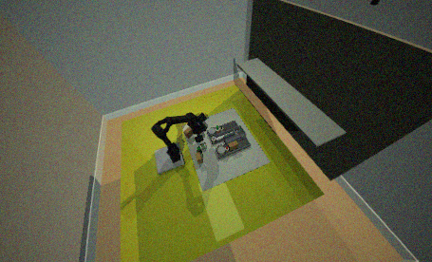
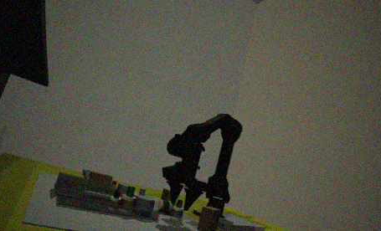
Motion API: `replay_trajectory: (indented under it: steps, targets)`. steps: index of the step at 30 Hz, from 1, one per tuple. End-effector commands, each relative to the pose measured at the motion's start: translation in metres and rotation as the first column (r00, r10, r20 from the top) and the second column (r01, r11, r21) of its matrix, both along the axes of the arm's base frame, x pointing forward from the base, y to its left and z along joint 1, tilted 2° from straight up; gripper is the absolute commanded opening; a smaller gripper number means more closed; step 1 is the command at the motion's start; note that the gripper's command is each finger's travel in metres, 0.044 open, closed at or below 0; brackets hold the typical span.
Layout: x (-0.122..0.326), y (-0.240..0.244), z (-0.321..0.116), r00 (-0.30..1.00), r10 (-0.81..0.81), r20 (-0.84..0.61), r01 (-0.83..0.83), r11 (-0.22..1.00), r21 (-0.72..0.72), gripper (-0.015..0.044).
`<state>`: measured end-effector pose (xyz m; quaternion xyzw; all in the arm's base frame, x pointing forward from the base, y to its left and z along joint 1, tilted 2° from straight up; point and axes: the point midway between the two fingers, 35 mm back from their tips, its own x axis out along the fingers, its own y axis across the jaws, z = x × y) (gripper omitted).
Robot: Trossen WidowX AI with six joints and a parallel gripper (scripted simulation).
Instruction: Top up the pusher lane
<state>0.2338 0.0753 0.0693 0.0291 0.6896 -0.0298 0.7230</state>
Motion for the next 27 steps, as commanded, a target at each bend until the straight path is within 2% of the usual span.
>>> replay_trajectory:
  steps: [1, 9, 20, 25, 27]
  targets:
    - [-0.001, -0.001, -0.008, 1.000, 0.004, -0.003, -0.004, 1.000, -0.005, 0.0440]
    - [-0.001, -0.001, -0.019, 1.000, 0.004, -0.003, -0.004, 1.000, -0.005, 0.0440]
    - [-0.001, -0.001, -0.019, 1.000, 0.004, -0.003, -0.004, 1.000, -0.005, 0.0151]
    - [-0.001, -0.001, -0.019, 1.000, 0.004, -0.003, -0.004, 1.000, -0.005, 0.0118]
    - [-0.001, -0.001, -0.018, 1.000, 0.004, -0.003, -0.004, 1.000, -0.005, 0.0065]
